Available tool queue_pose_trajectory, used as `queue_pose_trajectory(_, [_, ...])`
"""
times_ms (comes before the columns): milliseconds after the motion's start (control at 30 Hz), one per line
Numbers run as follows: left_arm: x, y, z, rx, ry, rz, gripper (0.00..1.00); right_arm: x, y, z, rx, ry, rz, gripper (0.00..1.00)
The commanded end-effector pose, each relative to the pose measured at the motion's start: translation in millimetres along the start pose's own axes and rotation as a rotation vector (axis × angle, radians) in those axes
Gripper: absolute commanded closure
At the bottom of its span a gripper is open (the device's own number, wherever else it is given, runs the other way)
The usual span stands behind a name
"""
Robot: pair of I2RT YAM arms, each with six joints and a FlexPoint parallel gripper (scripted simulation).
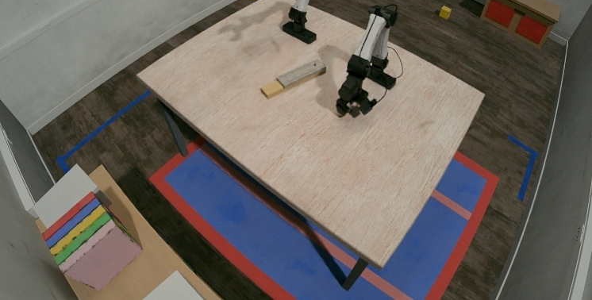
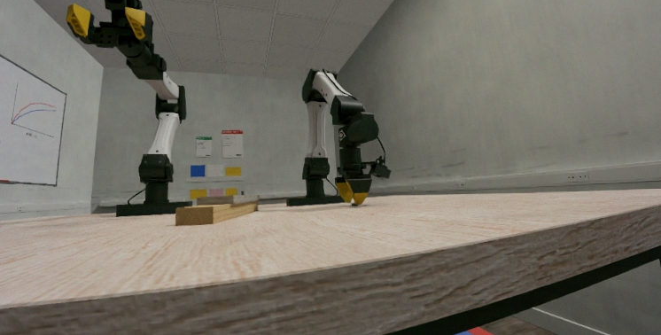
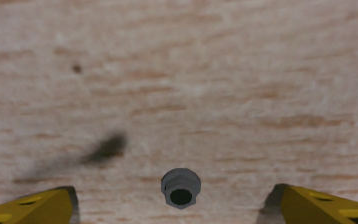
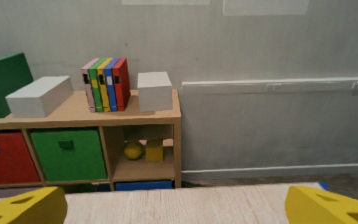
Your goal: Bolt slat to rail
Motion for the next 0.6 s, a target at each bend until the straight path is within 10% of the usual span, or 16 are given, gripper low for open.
queue_pose_trajectory(0, [6.0, -1.9, 2.4, -0.013, -0.001, -0.01, 0.0, -1.0, 2.0, 7.4, -0.003, -0.023, 0.013, 0.0])
queue_pose_trajectory(200, [10.1, -1.7, 2.4, -0.013, -0.001, -0.01, 0.0, -1.0, 2.0, 7.4, -0.003, -0.023, 0.013, 0.0])
queue_pose_trajectory(400, [0.7, -3.5, 1.3, -0.001, -0.006, -0.017, 0.67, -1.0, 2.0, 7.4, -0.003, -0.023, 0.013, 0.0])
queue_pose_trajectory(567, [0.7, -3.5, 1.3, -0.001, -0.006, -0.017, 0.71, -1.0, 2.0, 7.4, -0.003, -0.023, 0.013, 0.0])
Point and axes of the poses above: on each arm, the point where the finger pads meet when closed, its own x axis out along the fingers, its own y axis across the jaws, z = x × y, the point moved 1 cm from there along -x, back along the fingers, and after that the axes turned 2 degrees about x, right-handed, at the moved point
